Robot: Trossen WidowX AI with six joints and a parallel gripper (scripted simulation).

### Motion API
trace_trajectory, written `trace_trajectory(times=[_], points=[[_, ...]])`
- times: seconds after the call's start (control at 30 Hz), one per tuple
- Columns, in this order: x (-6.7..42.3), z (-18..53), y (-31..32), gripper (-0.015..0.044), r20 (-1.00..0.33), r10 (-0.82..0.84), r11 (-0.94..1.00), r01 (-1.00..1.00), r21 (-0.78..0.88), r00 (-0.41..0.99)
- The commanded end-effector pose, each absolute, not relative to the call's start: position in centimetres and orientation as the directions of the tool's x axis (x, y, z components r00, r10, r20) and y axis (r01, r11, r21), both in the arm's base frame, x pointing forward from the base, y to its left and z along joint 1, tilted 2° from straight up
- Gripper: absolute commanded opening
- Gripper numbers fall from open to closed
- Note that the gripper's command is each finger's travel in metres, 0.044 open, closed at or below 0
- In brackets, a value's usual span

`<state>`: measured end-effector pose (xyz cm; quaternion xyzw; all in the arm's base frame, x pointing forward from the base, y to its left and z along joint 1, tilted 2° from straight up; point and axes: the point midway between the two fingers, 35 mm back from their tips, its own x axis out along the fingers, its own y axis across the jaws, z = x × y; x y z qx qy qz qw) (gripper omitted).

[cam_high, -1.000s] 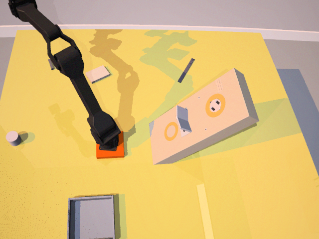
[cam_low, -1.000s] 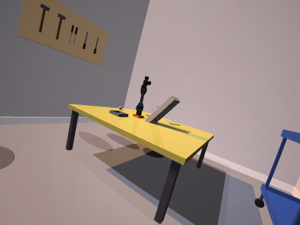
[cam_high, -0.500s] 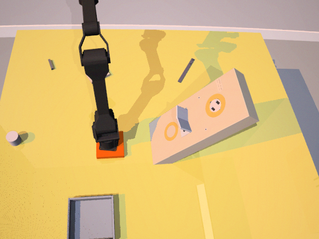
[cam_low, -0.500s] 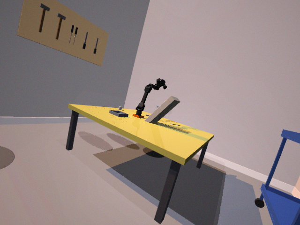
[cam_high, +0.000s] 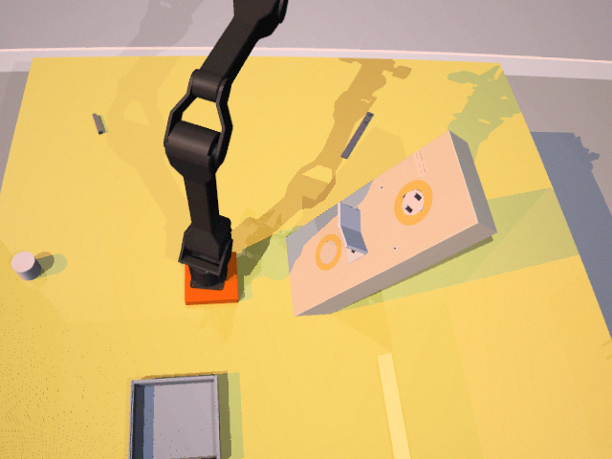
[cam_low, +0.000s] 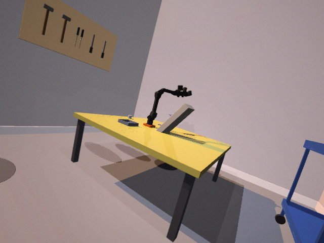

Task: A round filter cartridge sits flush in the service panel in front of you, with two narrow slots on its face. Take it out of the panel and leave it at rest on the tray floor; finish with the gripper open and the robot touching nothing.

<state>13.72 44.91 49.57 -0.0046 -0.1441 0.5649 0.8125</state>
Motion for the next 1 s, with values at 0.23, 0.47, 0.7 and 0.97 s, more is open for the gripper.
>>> trace_trajectory(times=[0.23,0.47,0.7,0.97], points=[[26.1,42.9,32.0,0.0096,-0.086,0.777,0.395,-0.589,-0.705,0.623],[29.9,38.7,22.5,0.0096,-0.261,0.591,0.138,-0.415,-0.899,0.763],[30.2,33.7,11.6,0.0096,-0.449,0.334,-0.274,-0.370,-0.887,0.829],[27.7,29.7,4.1,0.0096,-0.584,0.137,-0.555,-0.426,-0.714,0.800]])
